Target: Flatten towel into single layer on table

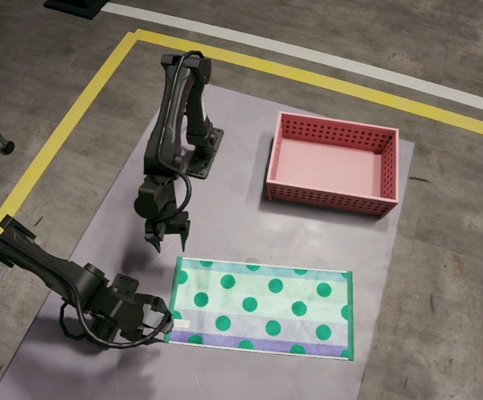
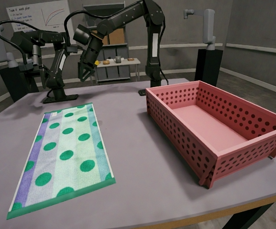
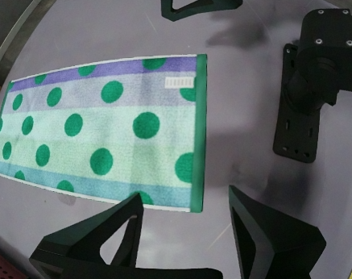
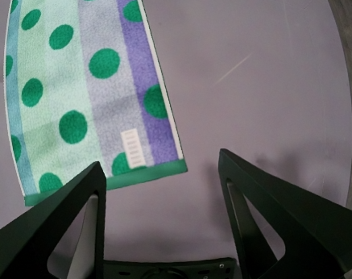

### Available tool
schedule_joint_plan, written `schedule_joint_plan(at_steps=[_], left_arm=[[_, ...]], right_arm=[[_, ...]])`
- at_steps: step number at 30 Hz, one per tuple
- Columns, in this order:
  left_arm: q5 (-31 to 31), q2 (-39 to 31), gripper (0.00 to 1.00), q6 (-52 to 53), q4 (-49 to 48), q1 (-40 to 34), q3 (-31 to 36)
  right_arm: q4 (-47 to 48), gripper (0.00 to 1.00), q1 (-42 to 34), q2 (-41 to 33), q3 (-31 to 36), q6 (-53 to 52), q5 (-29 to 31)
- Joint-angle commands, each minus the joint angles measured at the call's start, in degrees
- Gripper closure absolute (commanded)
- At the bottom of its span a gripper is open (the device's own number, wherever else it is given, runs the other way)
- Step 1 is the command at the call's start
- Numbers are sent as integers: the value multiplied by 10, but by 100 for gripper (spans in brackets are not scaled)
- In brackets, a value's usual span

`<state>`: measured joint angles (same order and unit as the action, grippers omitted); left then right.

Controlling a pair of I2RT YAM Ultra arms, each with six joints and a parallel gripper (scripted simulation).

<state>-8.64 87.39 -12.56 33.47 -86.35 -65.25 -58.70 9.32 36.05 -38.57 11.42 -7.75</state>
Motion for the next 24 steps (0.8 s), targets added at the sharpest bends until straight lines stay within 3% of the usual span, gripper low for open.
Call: schedule_joint_plan(at_steps=[1, 12, 18, 24], left_arm=[[-1, -1, 36, -2, 3, -3, -6], [-1, -1, 36, -2, 3, -3, -6], [-1, -23, 36, 0, 74, -2, -76], [-62, -85, 36, -90, 106, 15, -3]], right_arm=[[4, 36, 1, -1, -18, 2, -7], [4, 36, 1, -1, -18, 2, -7], [2, 36, 0, 0, -3, 0, 0], [17, 36, 137, 54, -52, 19, -9]])
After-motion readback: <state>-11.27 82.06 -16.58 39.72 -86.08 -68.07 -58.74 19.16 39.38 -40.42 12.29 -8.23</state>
